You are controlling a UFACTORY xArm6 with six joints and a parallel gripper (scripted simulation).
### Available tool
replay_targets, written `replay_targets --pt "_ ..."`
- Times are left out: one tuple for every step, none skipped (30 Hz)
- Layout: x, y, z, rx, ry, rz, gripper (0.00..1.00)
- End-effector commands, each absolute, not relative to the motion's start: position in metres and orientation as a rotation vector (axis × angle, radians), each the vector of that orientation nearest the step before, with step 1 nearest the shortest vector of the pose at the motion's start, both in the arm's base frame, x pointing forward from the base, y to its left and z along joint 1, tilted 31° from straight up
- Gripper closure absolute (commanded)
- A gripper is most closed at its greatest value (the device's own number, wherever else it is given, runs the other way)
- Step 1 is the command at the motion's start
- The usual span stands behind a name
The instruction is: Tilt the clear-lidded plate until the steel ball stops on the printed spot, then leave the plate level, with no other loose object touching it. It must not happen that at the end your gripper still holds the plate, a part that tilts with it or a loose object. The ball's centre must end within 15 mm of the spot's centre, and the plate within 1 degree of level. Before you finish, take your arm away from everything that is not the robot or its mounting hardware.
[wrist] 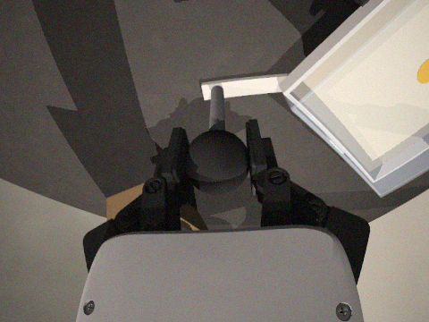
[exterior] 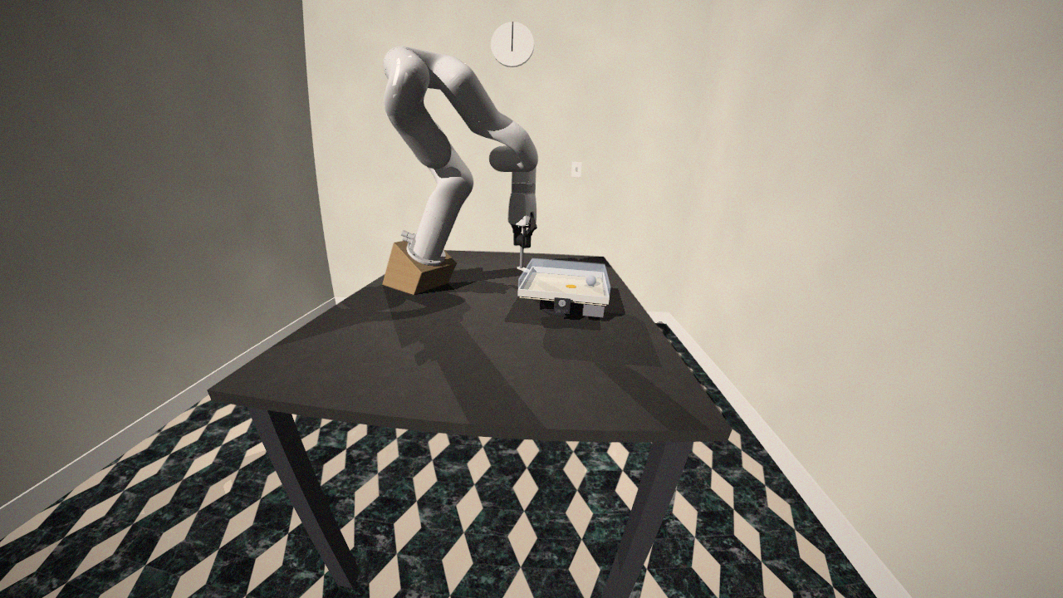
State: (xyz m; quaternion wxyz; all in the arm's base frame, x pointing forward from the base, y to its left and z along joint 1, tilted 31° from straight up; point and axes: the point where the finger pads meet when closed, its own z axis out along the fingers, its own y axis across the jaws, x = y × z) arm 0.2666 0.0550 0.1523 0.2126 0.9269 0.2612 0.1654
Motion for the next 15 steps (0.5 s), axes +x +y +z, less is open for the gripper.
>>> replay_targets --pt "0.266 0.0543 0.1514 2.573 0.724 0.455 1.0" --pt "0.266 0.0543 0.1514 2.573 0.724 0.455 1.0" --pt "0.266 0.0543 0.1514 2.573 0.724 0.455 1.0" --pt "0.266 0.0543 0.1514 2.573 0.724 0.455 1.0" --pt "0.266 0.0543 0.1514 2.573 0.724 0.455 1.0" --pt "0.266 0.0543 0.1514 2.573 0.724 0.455 1.0" --pt "0.2666 0.0546 0.151 2.573 0.724 0.455 1.0" --pt "0.2672 0.055 0.1506 2.573 0.724 0.455 1.0" --pt "0.2677 0.0553 0.1502 2.573 0.724 0.455 1.0" --pt "0.2683 0.0556 0.1498 2.573 0.724 0.455 1.0" --pt "0.2683 0.0556 0.1496 2.573 0.724 0.455 1.0" --pt "0.2683 0.0556 0.1494 2.573 0.724 0.455 1.0" --pt "0.2683 0.0555 0.1492 2.573 0.724 0.455 1.0" --pt "0.2683 0.0555 0.1489 2.573 0.724 0.455 1.0" --pt "0.2683 0.0555 0.1487 2.573 0.724 0.455 1.0"
